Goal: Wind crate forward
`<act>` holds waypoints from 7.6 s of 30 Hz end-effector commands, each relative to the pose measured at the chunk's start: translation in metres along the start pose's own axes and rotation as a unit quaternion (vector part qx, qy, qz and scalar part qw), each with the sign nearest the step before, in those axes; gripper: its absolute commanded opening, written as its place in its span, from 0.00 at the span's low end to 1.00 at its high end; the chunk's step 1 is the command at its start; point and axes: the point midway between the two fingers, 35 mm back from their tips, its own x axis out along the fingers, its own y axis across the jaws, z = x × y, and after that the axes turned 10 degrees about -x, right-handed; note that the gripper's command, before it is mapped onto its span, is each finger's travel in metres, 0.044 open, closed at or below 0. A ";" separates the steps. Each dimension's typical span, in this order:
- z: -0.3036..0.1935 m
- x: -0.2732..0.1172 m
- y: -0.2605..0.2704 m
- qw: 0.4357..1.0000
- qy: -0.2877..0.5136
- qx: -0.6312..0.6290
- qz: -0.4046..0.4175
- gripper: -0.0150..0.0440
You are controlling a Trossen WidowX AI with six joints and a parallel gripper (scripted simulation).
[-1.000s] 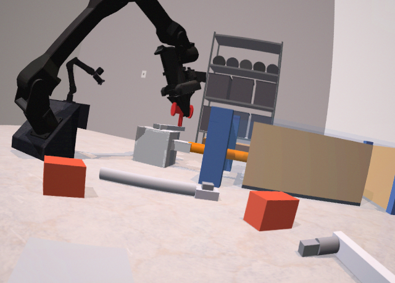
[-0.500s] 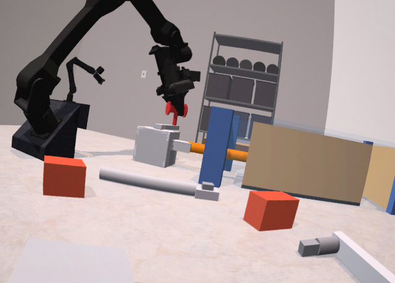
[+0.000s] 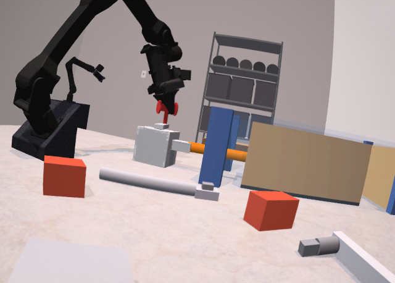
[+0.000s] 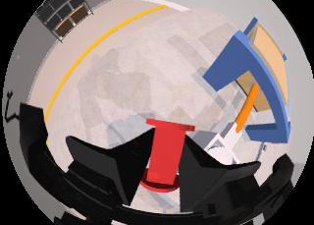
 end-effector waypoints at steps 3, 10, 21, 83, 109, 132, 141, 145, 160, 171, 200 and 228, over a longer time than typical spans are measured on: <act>-0.015 -0.005 0.009 1.000 0.011 -0.007 0.006 0.25; -0.025 -0.009 0.013 1.000 0.011 -0.007 0.006 0.25; -0.039 -0.017 0.017 1.000 0.011 -0.007 0.006 0.25; -0.118 -0.051 -0.014 1.000 0.014 -0.009 0.005 0.25; -0.142 -0.058 -0.063 1.000 0.015 -0.009 0.004 0.25; -0.143 -0.056 -0.099 1.000 0.015 -0.009 0.003 0.25; -0.140 -0.053 -0.112 1.000 0.015 -0.009 0.002 0.25; -0.139 -0.052 -0.118 1.000 0.015 -0.009 0.002 0.25; -0.130 -0.046 -0.139 1.000 0.015 -0.008 0.001 0.25; -0.121 -0.041 -0.152 1.000 0.015 -0.008 0.001 0.25; -0.089 -0.023 -0.178 1.000 0.014 -0.008 0.000 0.25; -0.051 -0.004 -0.185 1.000 0.013 -0.007 -0.001 0.25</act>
